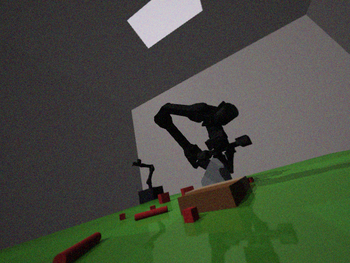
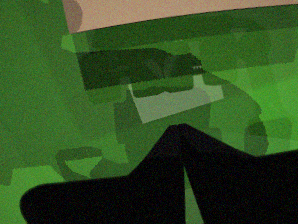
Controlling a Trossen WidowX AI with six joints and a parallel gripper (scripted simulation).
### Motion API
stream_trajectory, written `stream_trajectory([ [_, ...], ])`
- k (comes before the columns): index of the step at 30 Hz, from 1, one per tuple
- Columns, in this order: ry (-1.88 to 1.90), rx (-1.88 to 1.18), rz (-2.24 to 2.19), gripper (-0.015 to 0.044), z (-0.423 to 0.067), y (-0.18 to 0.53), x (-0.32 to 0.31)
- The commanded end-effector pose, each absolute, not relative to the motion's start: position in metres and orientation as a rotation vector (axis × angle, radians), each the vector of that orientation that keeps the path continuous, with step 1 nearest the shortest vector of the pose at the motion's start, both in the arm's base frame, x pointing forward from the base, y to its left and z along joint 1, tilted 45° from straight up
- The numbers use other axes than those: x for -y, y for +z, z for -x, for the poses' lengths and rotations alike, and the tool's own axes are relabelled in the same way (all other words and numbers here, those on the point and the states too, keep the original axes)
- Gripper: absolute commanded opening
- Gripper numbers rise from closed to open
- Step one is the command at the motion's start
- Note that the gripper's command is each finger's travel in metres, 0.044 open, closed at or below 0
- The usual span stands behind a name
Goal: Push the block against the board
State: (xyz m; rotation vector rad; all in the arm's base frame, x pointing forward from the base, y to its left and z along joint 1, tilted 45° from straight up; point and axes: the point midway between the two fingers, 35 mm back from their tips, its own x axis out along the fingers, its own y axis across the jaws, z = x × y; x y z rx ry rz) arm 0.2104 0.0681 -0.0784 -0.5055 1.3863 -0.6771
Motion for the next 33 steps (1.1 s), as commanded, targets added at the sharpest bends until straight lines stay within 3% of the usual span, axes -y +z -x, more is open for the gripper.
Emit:
stream_trajectory([
  [1,-0.677,-1.384,0.491,0.0000,-0.212,-0.067,-0.080],
  [33,0.061,-1.649,1.242,0.0000,-0.285,0.001,-0.016],
])
